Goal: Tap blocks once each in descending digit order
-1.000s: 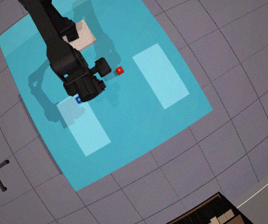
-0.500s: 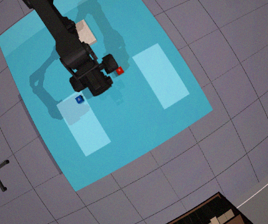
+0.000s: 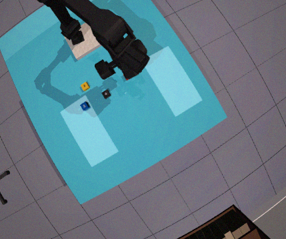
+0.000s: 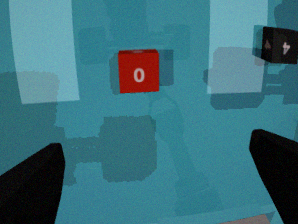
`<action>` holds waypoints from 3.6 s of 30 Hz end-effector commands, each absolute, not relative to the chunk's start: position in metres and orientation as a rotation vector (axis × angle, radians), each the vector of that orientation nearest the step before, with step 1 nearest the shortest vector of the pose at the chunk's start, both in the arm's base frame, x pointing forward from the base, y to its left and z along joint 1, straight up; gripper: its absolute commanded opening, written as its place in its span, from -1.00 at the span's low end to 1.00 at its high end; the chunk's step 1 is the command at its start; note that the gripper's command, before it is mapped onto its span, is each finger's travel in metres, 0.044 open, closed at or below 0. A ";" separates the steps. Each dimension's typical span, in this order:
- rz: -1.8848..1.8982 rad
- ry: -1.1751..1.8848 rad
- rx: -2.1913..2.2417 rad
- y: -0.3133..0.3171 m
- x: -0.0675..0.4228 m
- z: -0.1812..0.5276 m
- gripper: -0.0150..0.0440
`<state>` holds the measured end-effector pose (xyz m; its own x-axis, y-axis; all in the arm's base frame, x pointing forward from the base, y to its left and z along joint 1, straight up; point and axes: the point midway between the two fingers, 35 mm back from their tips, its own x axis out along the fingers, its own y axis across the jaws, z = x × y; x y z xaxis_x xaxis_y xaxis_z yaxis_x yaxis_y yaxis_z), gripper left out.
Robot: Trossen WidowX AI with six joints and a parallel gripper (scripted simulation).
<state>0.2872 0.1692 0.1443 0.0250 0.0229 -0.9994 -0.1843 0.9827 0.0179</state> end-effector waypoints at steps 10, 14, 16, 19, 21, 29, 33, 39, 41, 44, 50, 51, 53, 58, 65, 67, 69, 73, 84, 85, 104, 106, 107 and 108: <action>0.157 1.538 -0.125 0.170 0.286 0.145 0.86; 0.133 1.537 -0.107 0.160 0.293 0.144 0.86; 0.102 1.534 -0.084 0.141 0.304 0.144 0.86; 0.072 1.532 -0.064 0.117 0.317 0.143 0.86; 0.068 1.532 -0.064 0.098 0.325 0.143 0.86; 0.101 1.534 -0.103 0.012 0.350 0.144 0.86; 0.119 1.535 -0.124 -0.033 0.354 0.144 0.86; 0.138 1.535 -0.143 -0.077 0.352 0.145 0.86; 0.138 1.535 -0.144 -0.078 0.352 0.145 0.86; 0.138 1.535 -0.144 -0.079 0.354 0.125 0.60; 0.138 1.535 -0.144 -0.078 0.354 0.064 0.06; 0.138 1.535 -0.144 -0.078 0.354 0.064 -0.03; 0.138 1.535 -0.144 -0.078 0.354 0.064 -0.20; 0.138 1.535 -0.144 -0.078 0.354 0.064 -0.42; 0.138 1.535 -0.144 -0.078 0.354 0.064 -0.42; 0.138 1.535 -0.144 -0.078 0.354 0.061 -0.42; 0.138 1.535 -0.144 -0.078 0.354 0.058 -0.42; 0.138 1.535 -0.144 -0.078 0.355 0.052 -0.42; 0.138 1.535 -0.144 -0.078 0.355 0.035 -0.42; 0.138 1.535 -0.144 -0.078 0.355 0.034 -0.42; 0.138 1.535 -0.144 -0.078 0.353 0.136 -0.42; 0.138 1.535 -0.144 -0.078 0.352 0.145 -0.42; 0.138 1.535 -0.144 -0.078 0.352 0.145 -0.42; 0.138 1.535 -0.144 -0.078 0.352 0.145 -0.42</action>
<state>0.3538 -0.0790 0.1350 0.0372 -0.0051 -0.9993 -0.1743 0.9846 -0.0115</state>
